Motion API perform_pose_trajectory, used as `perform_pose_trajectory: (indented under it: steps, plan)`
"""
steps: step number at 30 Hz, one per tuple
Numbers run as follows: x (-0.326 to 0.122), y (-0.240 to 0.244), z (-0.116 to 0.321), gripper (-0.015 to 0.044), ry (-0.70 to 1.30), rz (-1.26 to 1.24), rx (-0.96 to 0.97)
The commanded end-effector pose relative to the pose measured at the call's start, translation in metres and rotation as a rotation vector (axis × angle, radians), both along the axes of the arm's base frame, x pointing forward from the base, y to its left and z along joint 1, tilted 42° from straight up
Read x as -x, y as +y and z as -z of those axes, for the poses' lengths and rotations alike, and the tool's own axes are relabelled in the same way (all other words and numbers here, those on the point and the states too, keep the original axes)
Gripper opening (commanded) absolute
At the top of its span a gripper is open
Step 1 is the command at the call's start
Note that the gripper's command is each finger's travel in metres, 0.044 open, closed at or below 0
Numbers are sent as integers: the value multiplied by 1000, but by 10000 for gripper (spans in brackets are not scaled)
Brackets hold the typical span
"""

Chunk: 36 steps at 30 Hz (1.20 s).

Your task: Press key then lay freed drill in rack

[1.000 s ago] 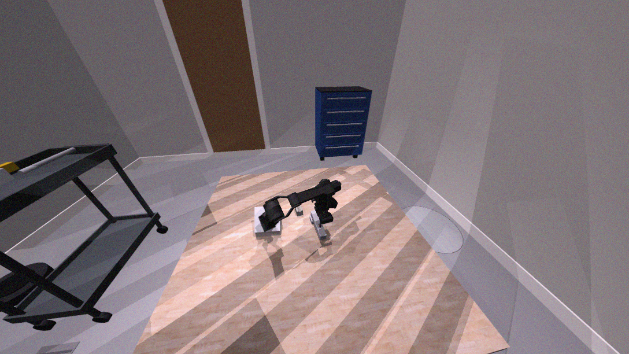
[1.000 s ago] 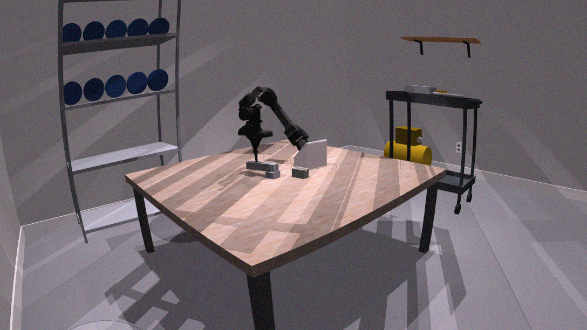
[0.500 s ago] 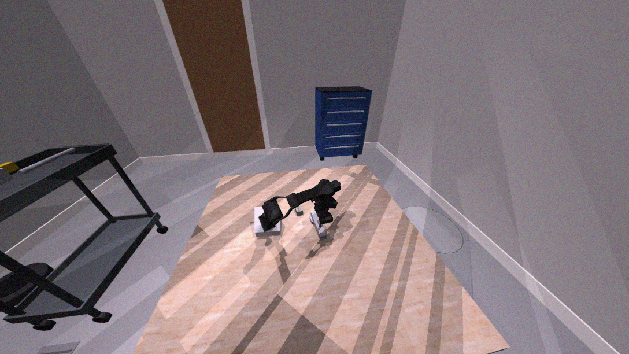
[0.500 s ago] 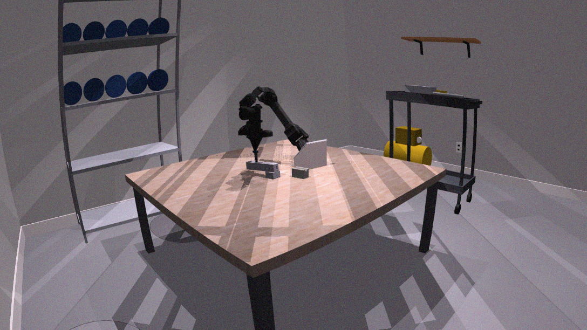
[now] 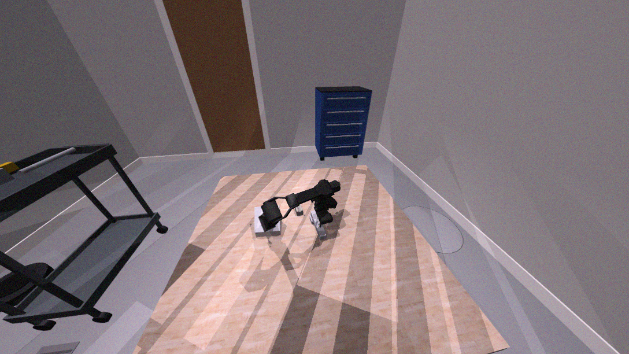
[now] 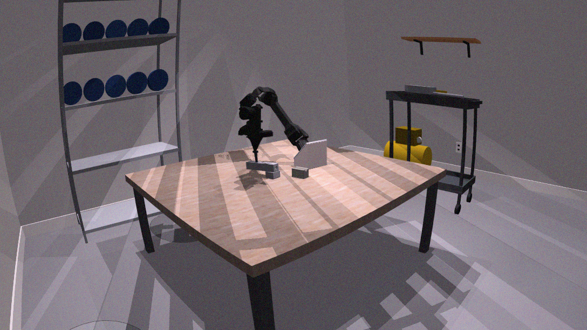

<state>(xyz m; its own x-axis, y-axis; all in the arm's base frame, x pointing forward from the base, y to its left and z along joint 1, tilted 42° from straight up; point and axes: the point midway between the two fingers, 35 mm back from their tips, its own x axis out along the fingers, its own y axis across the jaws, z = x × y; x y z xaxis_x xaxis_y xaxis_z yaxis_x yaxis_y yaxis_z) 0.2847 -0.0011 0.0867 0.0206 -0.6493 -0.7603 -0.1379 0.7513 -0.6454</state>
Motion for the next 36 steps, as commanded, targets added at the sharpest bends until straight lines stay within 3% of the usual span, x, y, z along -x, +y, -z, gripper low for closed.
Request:
perform_pose_trajectory:
  steps: [1, 36]
  plan:
    - [7, -13, 11, 0, 39, 25, 17]
    - [7, -25, 22, 0, 39, 25, 18]
